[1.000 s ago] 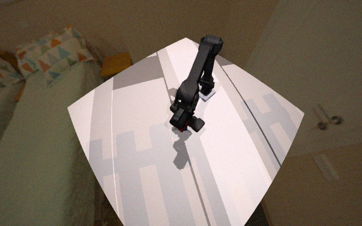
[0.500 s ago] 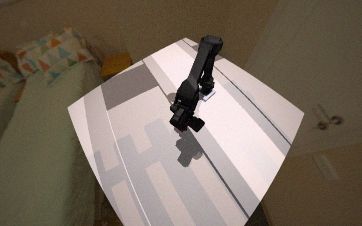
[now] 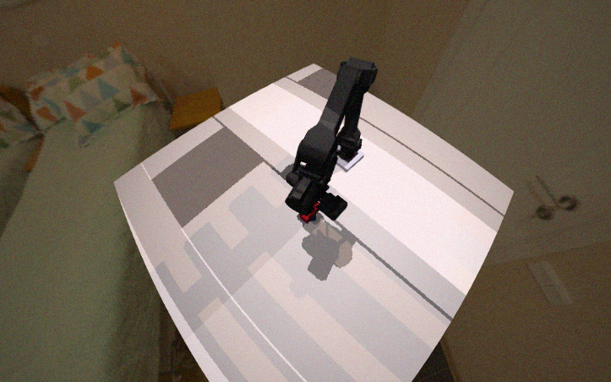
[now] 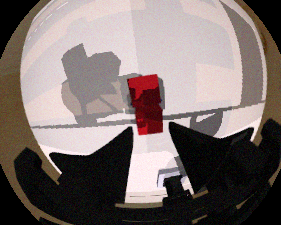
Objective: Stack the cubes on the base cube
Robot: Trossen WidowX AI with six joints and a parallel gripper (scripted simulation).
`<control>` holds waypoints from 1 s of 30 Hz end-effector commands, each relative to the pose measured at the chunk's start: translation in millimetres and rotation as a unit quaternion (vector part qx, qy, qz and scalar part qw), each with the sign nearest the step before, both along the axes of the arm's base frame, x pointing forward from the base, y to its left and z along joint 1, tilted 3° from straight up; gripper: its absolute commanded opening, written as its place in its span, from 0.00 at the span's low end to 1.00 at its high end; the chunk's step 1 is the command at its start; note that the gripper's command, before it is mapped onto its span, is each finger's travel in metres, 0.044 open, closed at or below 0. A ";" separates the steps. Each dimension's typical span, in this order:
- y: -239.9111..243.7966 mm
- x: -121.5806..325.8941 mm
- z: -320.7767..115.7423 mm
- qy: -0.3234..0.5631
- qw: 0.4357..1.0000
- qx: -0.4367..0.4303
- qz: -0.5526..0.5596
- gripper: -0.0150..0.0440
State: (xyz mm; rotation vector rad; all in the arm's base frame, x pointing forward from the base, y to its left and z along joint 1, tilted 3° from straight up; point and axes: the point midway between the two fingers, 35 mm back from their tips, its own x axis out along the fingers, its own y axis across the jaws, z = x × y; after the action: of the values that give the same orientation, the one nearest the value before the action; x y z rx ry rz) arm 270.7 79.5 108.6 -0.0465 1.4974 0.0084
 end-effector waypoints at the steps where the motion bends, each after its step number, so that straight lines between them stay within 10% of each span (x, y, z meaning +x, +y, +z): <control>1: 0.4 0.2 8.1 -0.002 1.000 0.001 -0.002 0.60; 21: 1.1 -2.2 39.3 -0.002 1.000 0.001 -0.002 0.60; 30: 1.2 -3.2 48.2 -0.002 1.000 0.001 0.000 0.93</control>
State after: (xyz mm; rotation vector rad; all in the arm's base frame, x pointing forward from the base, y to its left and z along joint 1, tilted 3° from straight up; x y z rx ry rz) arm 267.2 80.6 154.0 -0.0464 1.4964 0.0103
